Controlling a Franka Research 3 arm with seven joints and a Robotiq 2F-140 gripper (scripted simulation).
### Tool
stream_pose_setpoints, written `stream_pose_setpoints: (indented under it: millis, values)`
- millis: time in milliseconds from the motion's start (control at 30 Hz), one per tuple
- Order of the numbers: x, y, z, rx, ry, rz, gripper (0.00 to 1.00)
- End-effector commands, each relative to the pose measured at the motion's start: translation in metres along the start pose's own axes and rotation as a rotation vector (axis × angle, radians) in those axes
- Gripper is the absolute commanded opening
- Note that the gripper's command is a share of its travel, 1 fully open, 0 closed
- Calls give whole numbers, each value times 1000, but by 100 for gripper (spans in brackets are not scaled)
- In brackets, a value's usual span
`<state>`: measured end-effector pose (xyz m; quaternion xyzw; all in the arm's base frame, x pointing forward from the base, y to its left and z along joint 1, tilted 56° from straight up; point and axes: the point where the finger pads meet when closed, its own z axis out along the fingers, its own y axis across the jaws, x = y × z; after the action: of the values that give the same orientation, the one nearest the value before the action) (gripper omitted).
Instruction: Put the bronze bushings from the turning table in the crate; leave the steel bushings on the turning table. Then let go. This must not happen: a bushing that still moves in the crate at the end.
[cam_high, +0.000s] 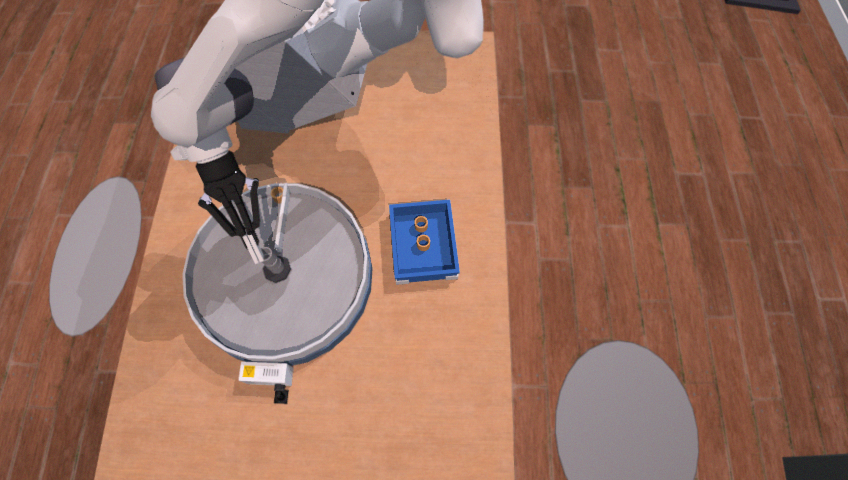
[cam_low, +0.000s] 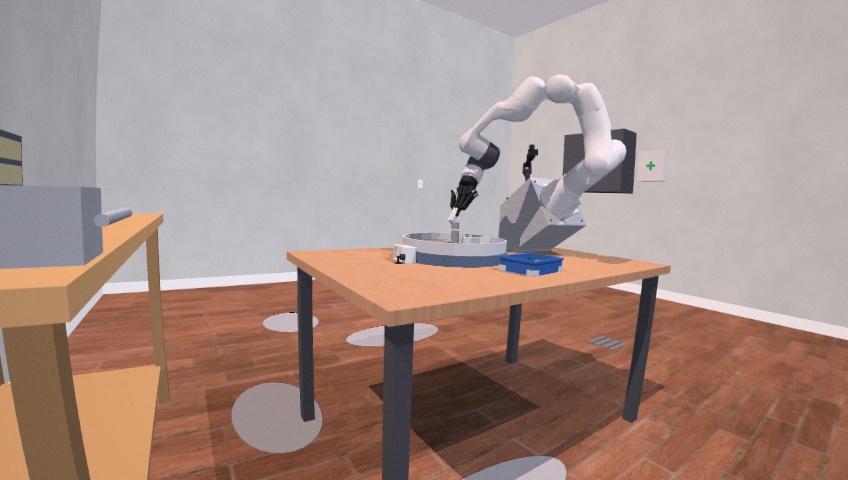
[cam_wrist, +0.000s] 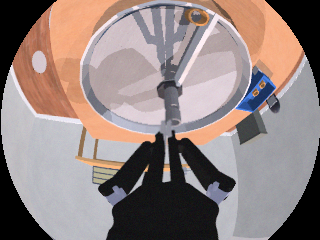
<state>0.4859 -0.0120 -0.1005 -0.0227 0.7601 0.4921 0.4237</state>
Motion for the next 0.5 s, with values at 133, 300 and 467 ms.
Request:
stream_pose_setpoints:
  millis: [133,300,467]
  values:
    - [-1,-1,2,2,-2,-2,0]
    - [0,-1,3,2,-2,-2,0]
    - [1,0,4,2,-2,-2,0]
